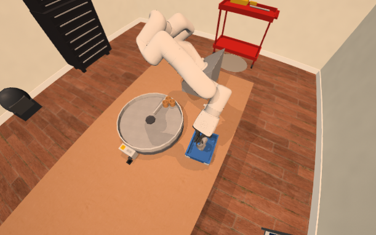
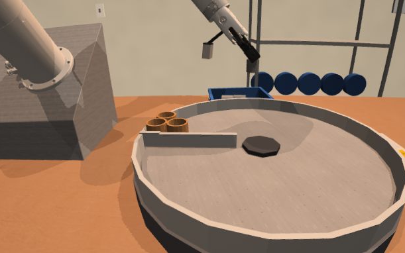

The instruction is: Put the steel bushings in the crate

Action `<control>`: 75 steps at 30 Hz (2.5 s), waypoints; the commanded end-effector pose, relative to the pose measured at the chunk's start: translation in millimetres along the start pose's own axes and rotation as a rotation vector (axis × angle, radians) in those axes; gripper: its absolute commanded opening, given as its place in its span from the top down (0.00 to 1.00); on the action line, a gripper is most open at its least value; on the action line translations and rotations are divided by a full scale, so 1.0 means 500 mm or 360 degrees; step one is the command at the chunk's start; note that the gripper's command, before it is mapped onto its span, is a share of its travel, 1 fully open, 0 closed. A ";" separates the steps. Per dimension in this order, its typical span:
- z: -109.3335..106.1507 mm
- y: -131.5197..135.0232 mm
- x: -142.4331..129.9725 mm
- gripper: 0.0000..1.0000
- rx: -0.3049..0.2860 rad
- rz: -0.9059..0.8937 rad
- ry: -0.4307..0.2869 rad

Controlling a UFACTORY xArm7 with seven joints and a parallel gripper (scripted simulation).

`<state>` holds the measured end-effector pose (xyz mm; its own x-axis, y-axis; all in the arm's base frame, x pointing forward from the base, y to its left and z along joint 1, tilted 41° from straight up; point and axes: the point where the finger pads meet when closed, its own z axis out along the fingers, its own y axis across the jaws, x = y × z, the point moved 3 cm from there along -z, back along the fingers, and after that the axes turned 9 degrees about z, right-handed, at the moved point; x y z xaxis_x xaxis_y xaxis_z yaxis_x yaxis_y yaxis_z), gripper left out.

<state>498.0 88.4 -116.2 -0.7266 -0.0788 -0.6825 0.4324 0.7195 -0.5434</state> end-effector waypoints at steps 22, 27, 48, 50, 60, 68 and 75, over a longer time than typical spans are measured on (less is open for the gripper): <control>-0.041 -0.012 0.039 1.00 0.0743 0.0901 -0.0118; -0.046 -0.016 0.044 1.00 0.0862 0.1045 -0.0137; -0.064 -0.036 0.063 1.00 0.1391 0.1683 -0.0220; -0.065 -0.037 0.064 1.00 0.1415 0.1711 -0.0224; -0.066 -0.037 0.065 1.00 0.1428 0.1726 -0.0226; -0.066 -0.037 0.065 1.00 0.1428 0.1727 -0.0226; -0.065 -0.031 0.065 1.00 0.1429 0.1732 -0.0225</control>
<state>448.7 94.5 -114.3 0.2157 0.1129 -0.9699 0.9598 -0.2072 0.1894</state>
